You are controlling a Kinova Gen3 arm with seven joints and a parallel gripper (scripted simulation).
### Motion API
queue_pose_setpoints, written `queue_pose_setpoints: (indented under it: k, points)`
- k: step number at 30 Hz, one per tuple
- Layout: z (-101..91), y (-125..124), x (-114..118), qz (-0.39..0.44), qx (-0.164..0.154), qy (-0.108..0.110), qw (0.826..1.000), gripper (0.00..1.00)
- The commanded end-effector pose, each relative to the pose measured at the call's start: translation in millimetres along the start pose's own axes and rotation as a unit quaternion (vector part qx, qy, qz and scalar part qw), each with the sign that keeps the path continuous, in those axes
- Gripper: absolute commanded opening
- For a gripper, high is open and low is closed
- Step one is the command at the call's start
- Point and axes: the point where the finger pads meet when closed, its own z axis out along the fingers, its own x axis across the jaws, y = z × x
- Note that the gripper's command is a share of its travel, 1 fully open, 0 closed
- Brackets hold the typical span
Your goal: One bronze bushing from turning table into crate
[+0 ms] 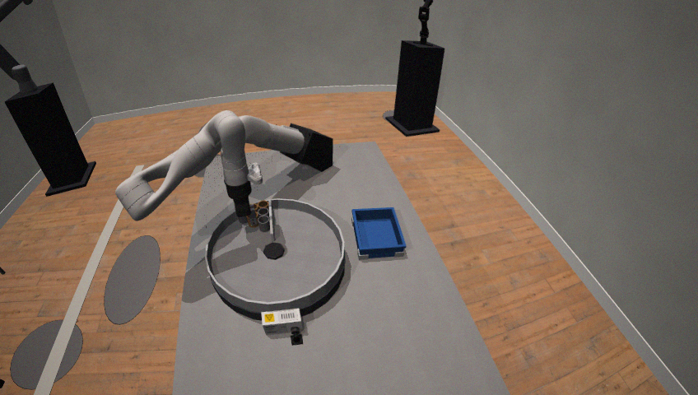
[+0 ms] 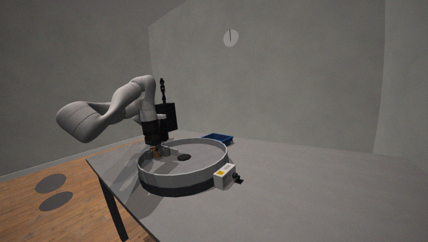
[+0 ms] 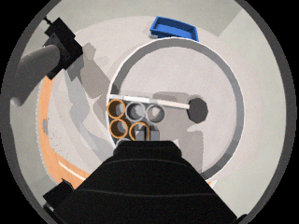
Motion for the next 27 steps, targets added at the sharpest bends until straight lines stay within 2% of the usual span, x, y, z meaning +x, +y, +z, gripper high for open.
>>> queue_pose_setpoints:
  k: [1, 27]
  points:
    - [-0.2, -0.8, 0.5, 0.001, 0.001, -0.003, 1.000, 0.00]
    - [-7.7, -0.8, 0.5, 0.001, 0.001, -0.003, 1.000, 0.00]
